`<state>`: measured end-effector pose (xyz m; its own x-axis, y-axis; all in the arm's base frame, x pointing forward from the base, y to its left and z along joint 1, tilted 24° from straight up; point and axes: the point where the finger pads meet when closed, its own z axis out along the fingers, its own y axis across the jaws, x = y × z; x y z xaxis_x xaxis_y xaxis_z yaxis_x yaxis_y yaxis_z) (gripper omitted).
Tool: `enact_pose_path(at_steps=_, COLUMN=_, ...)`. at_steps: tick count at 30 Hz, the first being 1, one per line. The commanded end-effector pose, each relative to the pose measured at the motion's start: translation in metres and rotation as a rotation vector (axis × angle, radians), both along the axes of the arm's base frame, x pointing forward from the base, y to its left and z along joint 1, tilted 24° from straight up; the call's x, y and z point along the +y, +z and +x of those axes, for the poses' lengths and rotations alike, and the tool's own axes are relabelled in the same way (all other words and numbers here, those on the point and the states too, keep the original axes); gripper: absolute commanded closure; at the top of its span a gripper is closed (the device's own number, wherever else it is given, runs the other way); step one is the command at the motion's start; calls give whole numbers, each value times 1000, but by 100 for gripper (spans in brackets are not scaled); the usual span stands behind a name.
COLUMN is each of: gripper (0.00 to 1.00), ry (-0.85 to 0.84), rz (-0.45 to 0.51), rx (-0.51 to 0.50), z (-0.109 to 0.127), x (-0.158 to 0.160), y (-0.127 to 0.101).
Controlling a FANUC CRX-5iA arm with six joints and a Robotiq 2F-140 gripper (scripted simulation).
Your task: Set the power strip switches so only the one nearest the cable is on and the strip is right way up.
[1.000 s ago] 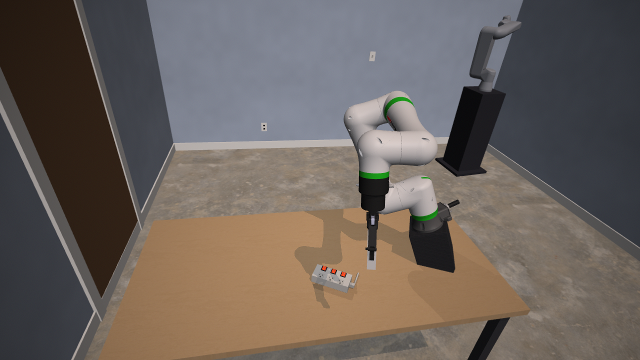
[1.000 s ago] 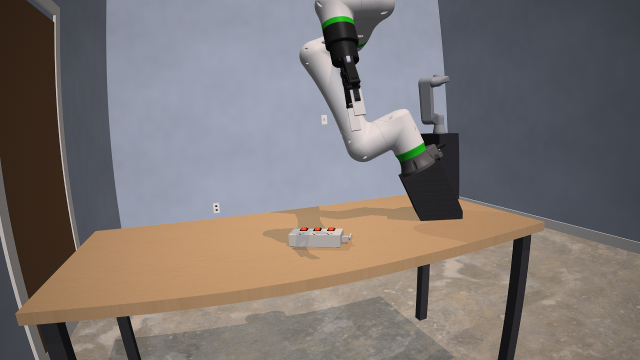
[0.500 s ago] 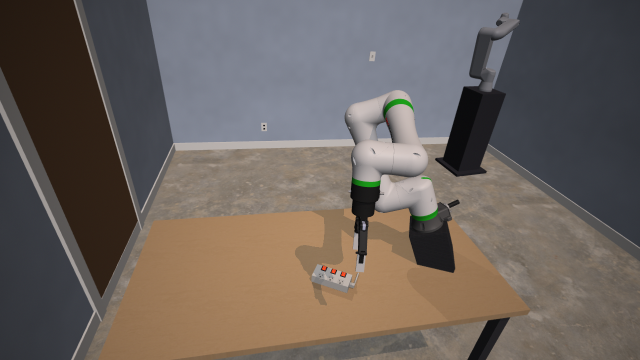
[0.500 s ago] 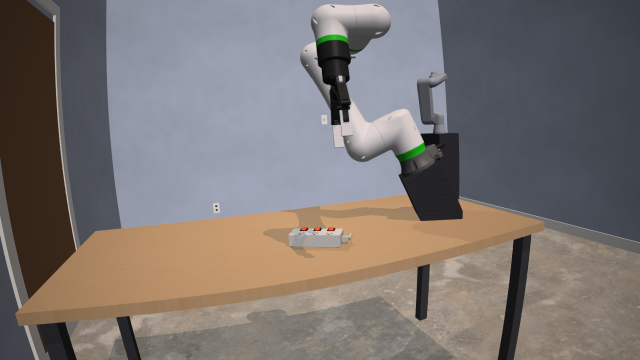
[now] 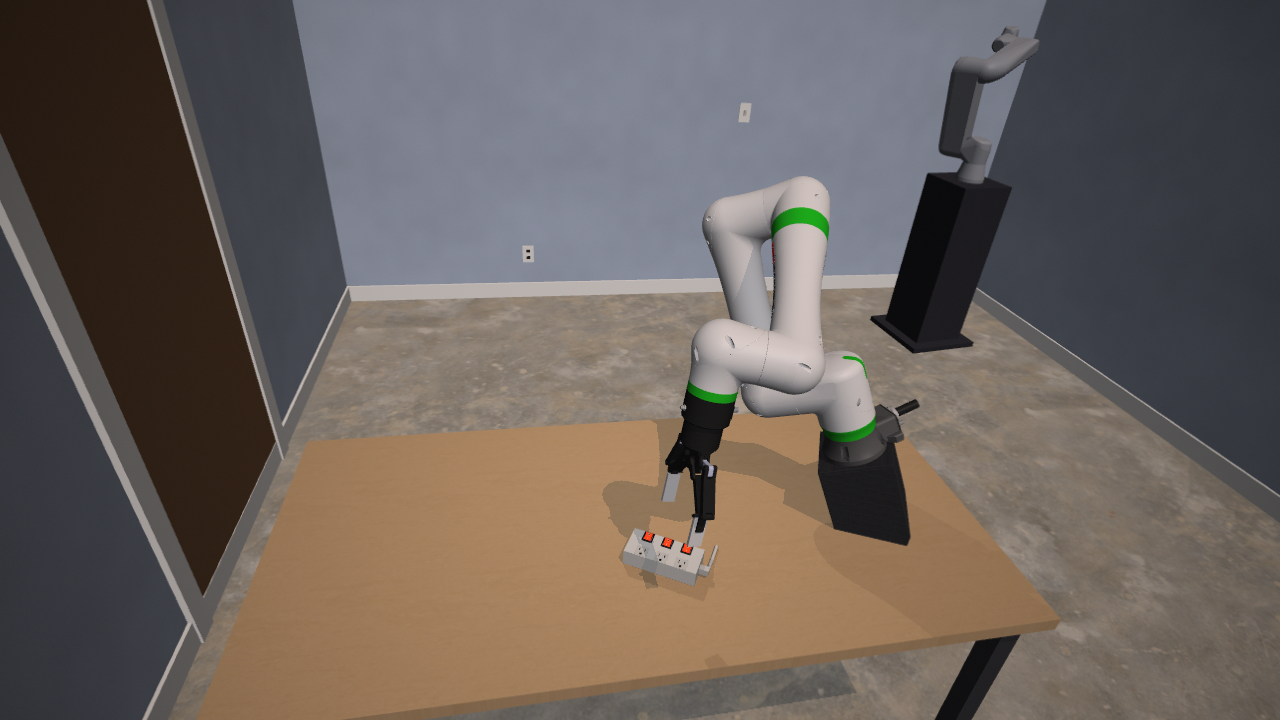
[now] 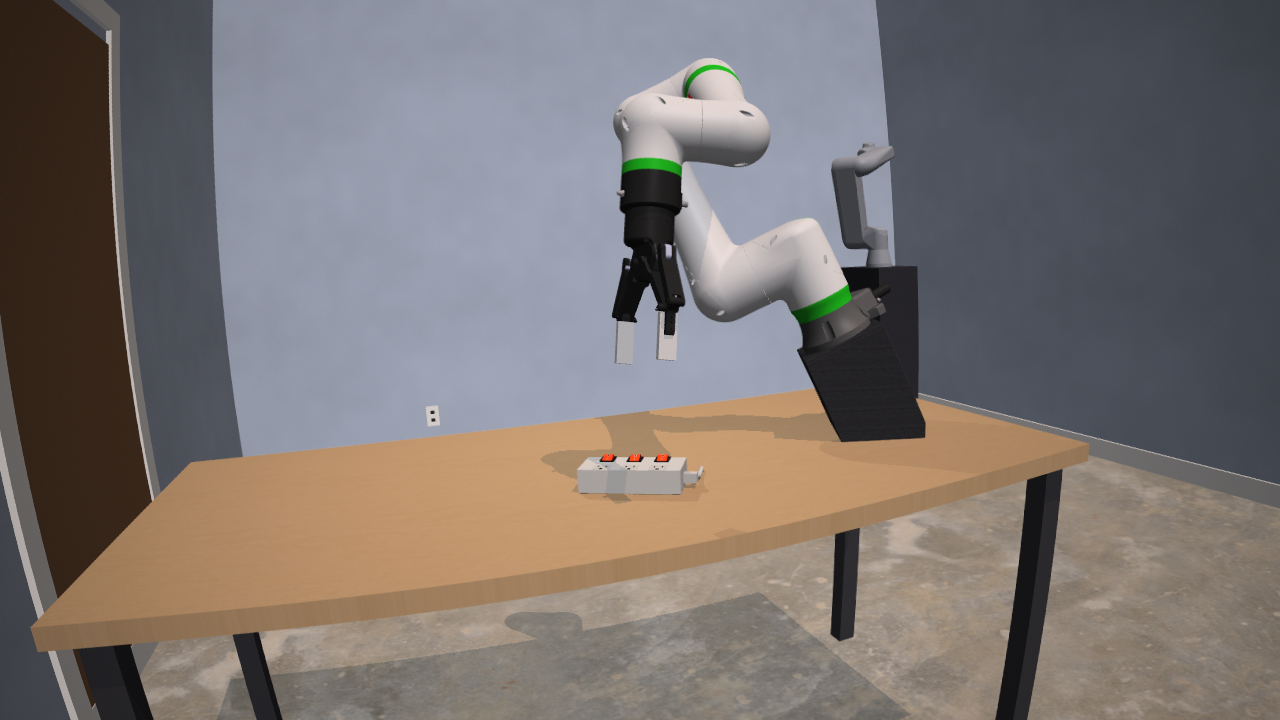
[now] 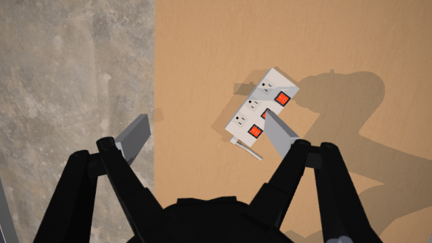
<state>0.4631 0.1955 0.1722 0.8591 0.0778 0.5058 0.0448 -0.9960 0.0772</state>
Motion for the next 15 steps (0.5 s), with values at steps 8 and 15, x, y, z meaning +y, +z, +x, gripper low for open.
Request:
enact_pose_path(at_steps=8, gripper=0, ry=266, rz=-181, rx=-35, z=-3, x=-98, y=-72)
enact_pose_path(at_steps=15, gripper=0, ry=312, rz=-213, rx=-31, z=-10, x=-112, y=-86)
